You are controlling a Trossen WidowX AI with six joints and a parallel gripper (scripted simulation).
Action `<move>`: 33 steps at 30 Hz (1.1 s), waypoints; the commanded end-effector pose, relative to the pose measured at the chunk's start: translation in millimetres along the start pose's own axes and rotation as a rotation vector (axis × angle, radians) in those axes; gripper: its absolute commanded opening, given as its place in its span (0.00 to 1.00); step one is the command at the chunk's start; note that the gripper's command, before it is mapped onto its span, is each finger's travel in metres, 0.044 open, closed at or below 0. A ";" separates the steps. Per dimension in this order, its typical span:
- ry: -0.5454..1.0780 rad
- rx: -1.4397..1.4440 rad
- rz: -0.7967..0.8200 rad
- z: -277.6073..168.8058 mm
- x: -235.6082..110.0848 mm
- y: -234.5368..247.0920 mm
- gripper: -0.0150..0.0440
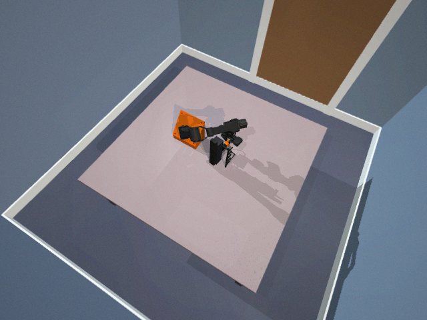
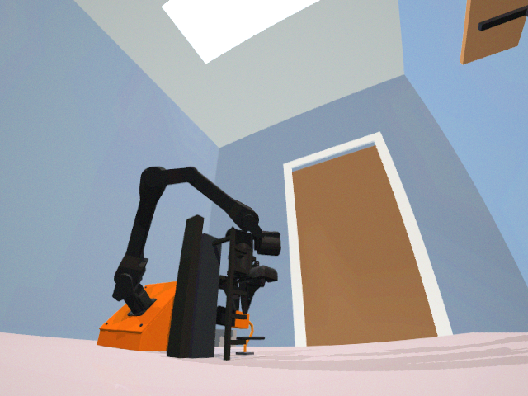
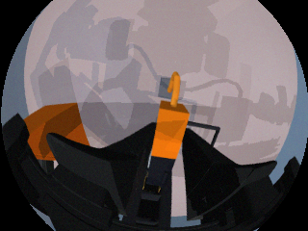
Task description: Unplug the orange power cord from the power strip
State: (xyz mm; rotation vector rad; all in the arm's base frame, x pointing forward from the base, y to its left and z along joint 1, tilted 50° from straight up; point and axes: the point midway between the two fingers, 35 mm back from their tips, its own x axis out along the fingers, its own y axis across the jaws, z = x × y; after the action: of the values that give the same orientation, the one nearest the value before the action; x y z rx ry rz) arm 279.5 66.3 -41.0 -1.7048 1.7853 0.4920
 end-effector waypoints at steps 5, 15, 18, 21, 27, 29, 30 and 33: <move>0.000 0.001 0.001 -1.4 0.2 0.0 0.57; -0.003 0.001 0.001 26.0 -6.5 -1.9 1.00; -0.004 0.002 0.001 52.0 -11.6 -0.9 1.00; -0.004 0.002 0.001 58.8 -12.8 -0.2 1.00; -0.004 0.002 0.001 58.8 -12.8 -0.2 1.00; -0.004 0.002 0.001 58.8 -12.8 -0.2 1.00; -0.004 0.002 0.001 58.8 -12.8 -0.2 1.00; -0.004 0.002 0.001 58.8 -12.8 -0.2 1.00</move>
State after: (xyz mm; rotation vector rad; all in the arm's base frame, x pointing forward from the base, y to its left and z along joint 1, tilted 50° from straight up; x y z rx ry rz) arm 290.2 113.9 -76.0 -1.7048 1.7798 0.4942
